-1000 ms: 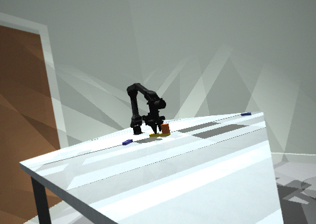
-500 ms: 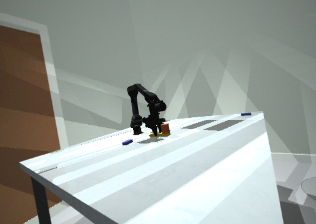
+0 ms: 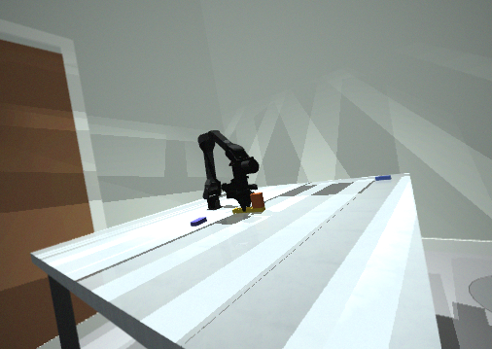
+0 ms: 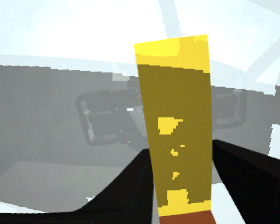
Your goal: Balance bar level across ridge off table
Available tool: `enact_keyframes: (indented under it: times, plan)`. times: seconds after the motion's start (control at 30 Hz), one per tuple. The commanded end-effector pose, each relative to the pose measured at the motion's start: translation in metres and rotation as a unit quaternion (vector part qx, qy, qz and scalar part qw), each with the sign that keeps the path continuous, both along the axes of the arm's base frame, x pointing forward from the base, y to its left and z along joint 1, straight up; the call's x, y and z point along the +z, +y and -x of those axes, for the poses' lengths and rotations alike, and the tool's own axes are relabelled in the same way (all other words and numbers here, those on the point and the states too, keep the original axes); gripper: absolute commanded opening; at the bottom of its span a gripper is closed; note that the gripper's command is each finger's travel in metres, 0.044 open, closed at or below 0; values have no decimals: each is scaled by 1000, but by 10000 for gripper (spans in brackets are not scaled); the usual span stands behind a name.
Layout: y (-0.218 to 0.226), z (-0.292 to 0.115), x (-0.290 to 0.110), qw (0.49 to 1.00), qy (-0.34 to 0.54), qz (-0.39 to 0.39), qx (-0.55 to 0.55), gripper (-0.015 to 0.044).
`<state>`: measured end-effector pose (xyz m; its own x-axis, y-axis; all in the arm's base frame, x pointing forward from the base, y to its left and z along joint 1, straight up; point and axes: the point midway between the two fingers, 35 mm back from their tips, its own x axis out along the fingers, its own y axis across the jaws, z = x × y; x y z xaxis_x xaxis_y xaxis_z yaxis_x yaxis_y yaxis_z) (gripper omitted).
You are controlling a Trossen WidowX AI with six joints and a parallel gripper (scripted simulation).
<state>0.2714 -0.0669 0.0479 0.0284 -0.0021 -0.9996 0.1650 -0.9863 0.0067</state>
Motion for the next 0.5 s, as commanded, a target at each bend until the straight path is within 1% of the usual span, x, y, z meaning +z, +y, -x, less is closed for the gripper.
enact_keyframes:
  times: [0.0,0.1,0.23,0.47]
  plan:
    - [0,0,0,1000,0,0,0,131]
    - [0,0,0,1000,0,0,0,111]
    - [0,-1,6,1000,0,0,0,6]
    - [-1,-3,24,1000,0,1,-1,0]
